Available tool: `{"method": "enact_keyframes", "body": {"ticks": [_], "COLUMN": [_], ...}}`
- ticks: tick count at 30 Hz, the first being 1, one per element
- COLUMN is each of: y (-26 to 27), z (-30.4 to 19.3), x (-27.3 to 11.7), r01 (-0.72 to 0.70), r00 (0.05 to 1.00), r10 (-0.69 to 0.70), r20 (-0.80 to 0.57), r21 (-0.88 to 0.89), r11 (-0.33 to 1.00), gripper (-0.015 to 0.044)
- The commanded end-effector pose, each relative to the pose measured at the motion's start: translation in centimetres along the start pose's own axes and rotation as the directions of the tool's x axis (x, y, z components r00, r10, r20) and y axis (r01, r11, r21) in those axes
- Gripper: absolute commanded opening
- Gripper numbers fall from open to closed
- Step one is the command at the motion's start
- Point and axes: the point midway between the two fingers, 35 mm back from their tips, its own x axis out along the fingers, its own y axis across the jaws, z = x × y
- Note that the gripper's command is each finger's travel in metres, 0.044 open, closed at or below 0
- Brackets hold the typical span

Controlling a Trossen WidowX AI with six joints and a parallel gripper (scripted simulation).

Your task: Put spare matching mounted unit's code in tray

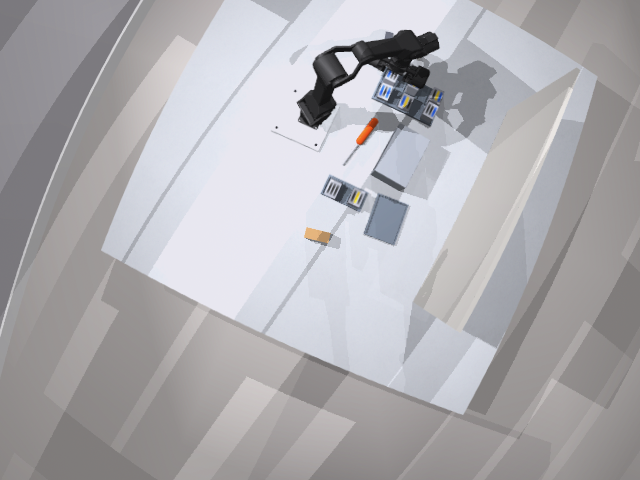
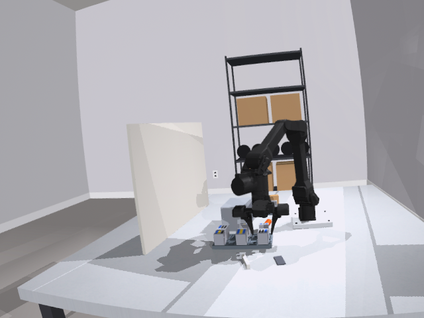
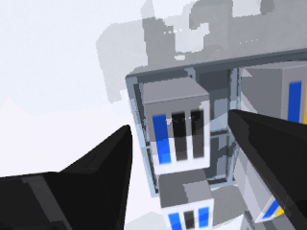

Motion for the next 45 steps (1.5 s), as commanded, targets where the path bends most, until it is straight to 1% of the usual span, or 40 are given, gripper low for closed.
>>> {"method": "enact_keyframes", "body": {"ticks": [1, 10, 22, 28, 35, 38, 39, 45], "y": [0.2, 0.3, 0.3, 0.2, 0.2, 0.2, 0.2, 0.2], "z": [-0.2, -0.3, -0.3, -0.3, -0.3, -0.3, -0.3, -0.3], "x": [0.9, 2.3, 2.3, 2.2, 2.2, 2.2, 2.2, 2.2], "r01": [-0.004, -0.004, -0.004, -0.004, -0.004, -0.004, -0.004, -0.004], "r00": [1.0, 1.0, 1.0, 1.0, 1.0, 1.0, 1.0, 1.0], "r10": [0.004, 0.004, 0.004, 0.004, 0.004, 0.004, 0.004, 0.004], "r20": [-0.007, -0.007, -0.007, -0.005, -0.005, -0.005, -0.005, -0.005], "r21": [0.003, 0.003, 0.003, 0.0, 0.0, 0.0, 0.0, 0.0], "r11": [1.0, 1.0, 1.0, 1.0, 1.0, 1.0, 1.0, 1.0], "gripper": [0.03, 0.03, 0.03, 0.0142, 0.0096, 0.0017, 0.0, 0.0]}}
